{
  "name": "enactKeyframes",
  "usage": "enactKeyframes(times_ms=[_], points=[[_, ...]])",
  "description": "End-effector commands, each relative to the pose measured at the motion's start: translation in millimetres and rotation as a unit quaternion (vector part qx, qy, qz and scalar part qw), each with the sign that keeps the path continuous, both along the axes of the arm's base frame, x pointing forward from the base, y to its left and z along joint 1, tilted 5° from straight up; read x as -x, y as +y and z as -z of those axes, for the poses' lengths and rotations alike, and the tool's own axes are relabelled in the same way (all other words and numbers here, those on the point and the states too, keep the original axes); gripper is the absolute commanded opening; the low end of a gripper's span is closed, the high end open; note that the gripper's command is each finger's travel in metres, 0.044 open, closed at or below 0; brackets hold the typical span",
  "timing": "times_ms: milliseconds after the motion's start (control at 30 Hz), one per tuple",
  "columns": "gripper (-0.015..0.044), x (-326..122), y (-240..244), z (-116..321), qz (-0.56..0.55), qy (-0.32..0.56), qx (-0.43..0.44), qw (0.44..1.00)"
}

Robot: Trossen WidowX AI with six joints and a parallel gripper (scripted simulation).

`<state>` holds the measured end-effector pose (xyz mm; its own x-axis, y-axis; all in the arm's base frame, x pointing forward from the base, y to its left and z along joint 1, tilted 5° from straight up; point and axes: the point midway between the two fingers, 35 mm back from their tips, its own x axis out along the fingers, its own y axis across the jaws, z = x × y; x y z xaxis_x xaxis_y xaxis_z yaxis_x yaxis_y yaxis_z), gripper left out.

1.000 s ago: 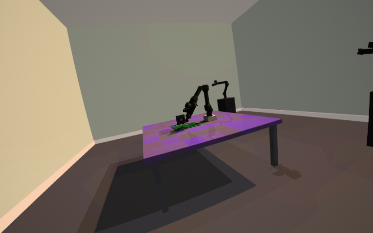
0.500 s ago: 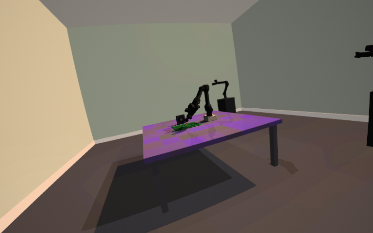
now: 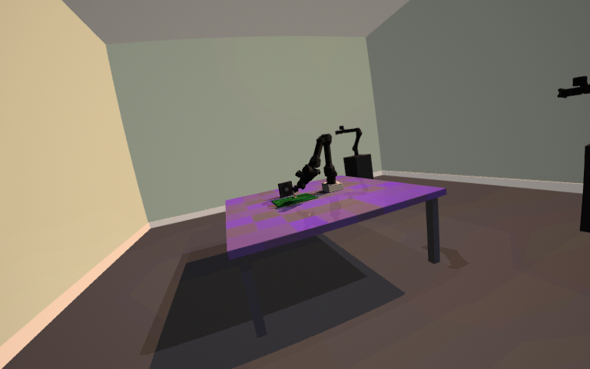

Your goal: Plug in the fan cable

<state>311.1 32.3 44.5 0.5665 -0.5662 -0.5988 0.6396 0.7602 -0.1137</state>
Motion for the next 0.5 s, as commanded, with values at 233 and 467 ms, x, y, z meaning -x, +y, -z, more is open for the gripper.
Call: enactKeyframes(times_ms=[233,467], points=[[0.0000,10.1,2.1,-4.0,0.002,-0.060,0.030,0.998],[0.0000,16.6,3.6,-7.8,0.003,-0.098,0.045,0.994]])
